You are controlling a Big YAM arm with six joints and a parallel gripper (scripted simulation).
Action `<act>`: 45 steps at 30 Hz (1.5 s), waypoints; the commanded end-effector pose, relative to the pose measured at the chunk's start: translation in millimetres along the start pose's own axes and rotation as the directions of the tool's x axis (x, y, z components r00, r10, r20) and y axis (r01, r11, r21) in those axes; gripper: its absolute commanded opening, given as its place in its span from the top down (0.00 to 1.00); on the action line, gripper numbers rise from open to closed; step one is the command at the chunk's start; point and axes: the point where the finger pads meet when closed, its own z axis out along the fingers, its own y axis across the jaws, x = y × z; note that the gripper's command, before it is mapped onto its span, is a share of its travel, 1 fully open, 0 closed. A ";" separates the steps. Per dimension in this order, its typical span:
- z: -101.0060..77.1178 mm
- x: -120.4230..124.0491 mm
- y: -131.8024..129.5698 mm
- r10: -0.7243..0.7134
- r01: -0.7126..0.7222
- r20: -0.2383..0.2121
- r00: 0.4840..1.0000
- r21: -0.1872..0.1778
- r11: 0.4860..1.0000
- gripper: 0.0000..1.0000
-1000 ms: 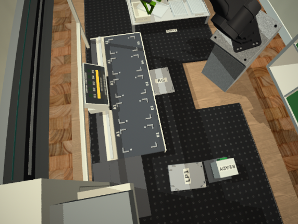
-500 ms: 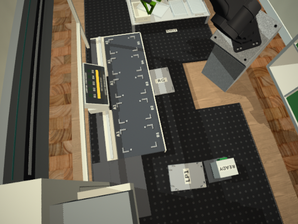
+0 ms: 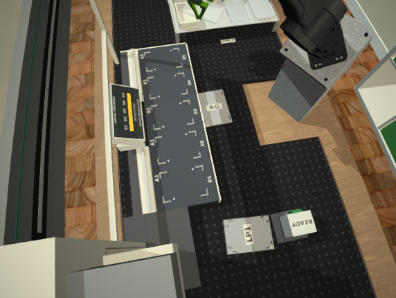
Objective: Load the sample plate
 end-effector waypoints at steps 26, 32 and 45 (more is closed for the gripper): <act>-9.7 2.6 -7.1 -0.468 0.468 0.010 0.883 0.009 0.883 1.00; -9.7 2.6 -7.0 -0.571 0.571 0.008 0.821 0.009 0.821 1.00; -9.6 2.7 -7.0 -0.705 0.705 0.007 0.709 0.010 0.709 1.00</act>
